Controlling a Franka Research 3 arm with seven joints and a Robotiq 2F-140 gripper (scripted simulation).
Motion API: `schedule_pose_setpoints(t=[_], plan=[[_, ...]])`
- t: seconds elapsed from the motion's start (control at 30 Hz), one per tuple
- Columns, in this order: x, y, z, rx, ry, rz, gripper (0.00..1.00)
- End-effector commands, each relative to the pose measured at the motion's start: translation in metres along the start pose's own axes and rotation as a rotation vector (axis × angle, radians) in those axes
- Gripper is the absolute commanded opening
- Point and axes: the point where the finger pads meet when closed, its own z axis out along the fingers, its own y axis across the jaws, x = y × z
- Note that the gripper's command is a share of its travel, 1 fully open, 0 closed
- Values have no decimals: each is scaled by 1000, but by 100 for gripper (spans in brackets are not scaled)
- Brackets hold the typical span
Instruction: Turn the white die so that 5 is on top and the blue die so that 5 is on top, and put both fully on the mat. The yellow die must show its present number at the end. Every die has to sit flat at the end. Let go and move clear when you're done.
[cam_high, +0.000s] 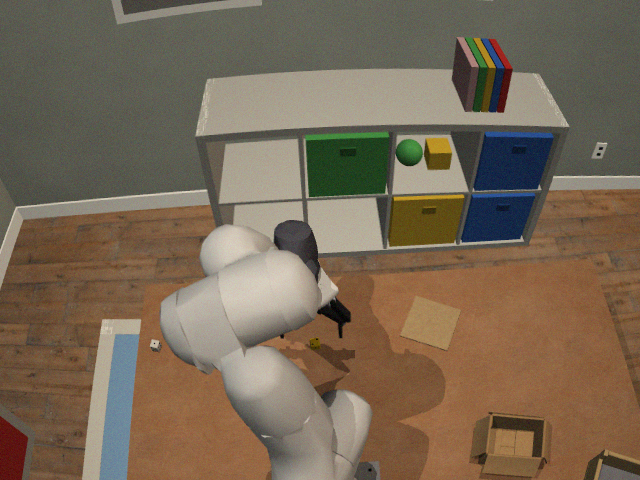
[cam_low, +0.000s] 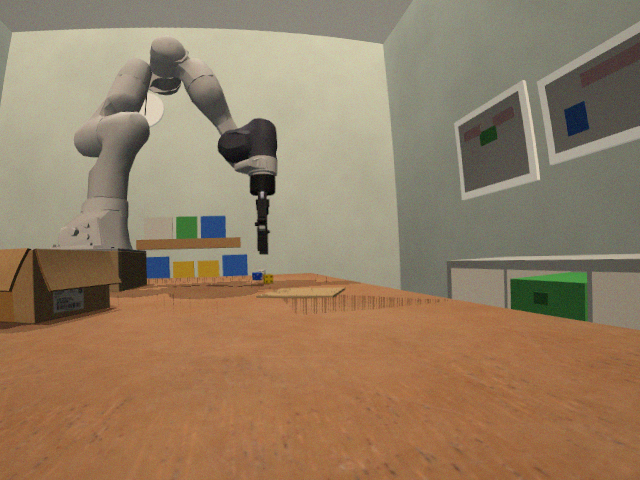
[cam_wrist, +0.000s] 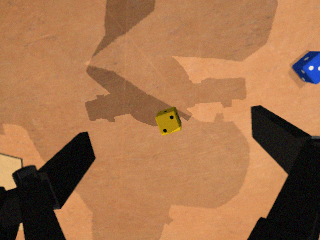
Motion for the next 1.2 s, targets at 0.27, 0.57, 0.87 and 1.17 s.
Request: schedule_pose_setpoints(t=[0.27, 0.57, 0.87, 1.17], plan=[[-15, 3, 27, -50, -15, -77, 100], [-15, 3, 27, -50, -15, -77, 100], [-15, 3, 27, -50, -15, -77, 100], [-15, 3, 27, -50, -15, -77, 100]])
